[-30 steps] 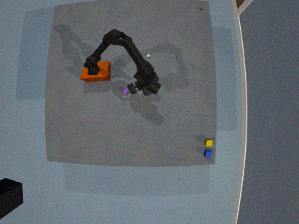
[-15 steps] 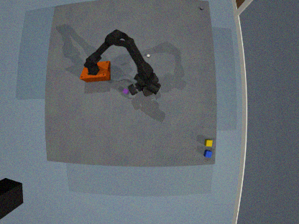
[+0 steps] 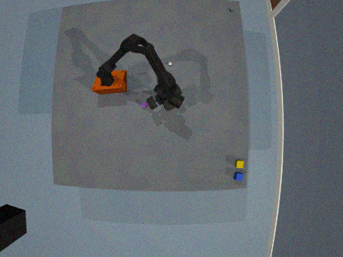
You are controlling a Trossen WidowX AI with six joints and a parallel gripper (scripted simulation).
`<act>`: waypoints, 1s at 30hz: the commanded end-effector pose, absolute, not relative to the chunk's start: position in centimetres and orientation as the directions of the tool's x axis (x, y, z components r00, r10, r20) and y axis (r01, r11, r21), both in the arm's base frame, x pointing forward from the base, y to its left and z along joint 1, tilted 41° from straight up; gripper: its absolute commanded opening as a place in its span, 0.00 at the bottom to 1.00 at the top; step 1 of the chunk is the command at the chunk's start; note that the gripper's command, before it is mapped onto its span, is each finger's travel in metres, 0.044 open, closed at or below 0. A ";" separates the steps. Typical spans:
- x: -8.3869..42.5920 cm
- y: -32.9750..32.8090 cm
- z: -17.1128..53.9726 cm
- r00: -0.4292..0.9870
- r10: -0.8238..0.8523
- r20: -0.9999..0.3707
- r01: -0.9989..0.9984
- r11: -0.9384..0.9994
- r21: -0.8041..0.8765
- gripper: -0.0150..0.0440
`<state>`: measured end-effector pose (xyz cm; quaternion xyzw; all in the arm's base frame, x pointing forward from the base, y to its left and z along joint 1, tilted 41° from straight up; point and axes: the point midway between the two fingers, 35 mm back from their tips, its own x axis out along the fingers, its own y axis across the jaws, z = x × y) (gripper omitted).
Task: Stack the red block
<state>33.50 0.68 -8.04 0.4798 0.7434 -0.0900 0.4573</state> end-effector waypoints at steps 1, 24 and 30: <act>33.4 0.8 -8.1 -0.122 0.634 -0.764 0.799 0.520 0.304 0.25; 33.4 0.7 -8.1 -0.124 0.632 -0.765 0.798 0.522 0.302 0.79; 33.4 0.7 -8.1 -0.124 0.632 -0.765 0.798 0.522 0.302 1.00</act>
